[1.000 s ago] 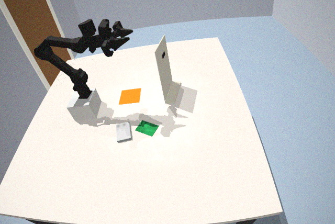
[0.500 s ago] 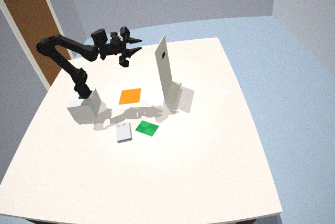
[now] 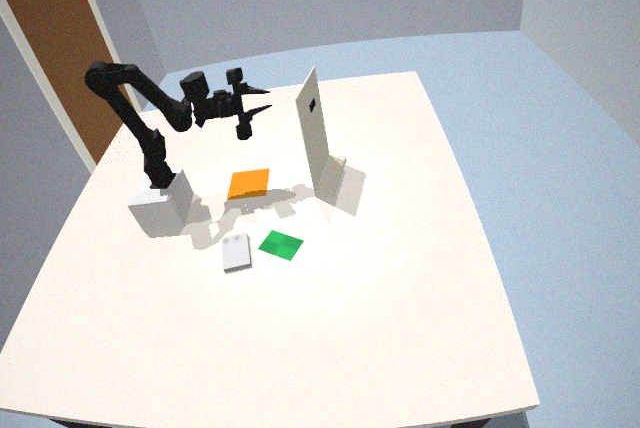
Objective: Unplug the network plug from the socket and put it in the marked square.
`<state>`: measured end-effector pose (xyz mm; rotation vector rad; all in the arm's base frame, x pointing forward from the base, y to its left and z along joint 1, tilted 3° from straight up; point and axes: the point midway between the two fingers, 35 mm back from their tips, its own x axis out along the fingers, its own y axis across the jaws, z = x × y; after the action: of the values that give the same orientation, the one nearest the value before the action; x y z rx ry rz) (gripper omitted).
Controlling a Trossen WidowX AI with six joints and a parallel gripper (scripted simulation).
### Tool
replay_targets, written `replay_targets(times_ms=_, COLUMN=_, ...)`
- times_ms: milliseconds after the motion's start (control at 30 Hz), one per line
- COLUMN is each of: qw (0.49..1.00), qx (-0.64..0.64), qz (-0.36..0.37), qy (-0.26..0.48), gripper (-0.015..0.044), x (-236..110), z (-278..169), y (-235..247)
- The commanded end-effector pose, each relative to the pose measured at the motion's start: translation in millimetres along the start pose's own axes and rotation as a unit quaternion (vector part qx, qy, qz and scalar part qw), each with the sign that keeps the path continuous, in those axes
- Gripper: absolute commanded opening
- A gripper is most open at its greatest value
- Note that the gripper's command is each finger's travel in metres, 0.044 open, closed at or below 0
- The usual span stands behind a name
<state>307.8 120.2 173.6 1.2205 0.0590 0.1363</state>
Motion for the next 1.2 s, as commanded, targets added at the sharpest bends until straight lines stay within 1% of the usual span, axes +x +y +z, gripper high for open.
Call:
replay_targets(times_ms=0, qw=0.997, qx=0.074, qz=-0.003, qy=0.010, gripper=0.0156, x=-14, z=-16, y=-12)
replay_targets(times_ms=233, qw=0.982, qx=0.189, qz=-0.007, qy=0.025, gripper=0.0156, x=-38, z=-35, y=-27)
replay_targets(times_ms=467, qw=0.979, qx=0.200, qz=-0.008, qy=0.026, gripper=0.0156, x=-39, z=-37, y=-29)
replay_targets(times_ms=900, qw=0.980, qx=0.199, qz=-0.005, qy=0.026, gripper=0.0156, x=16, z=-26, y=-33)
replay_targets(times_ms=1167, qw=0.980, qx=0.199, qz=-0.005, qy=0.026, gripper=0.0156, x=22, z=-25, y=-34)
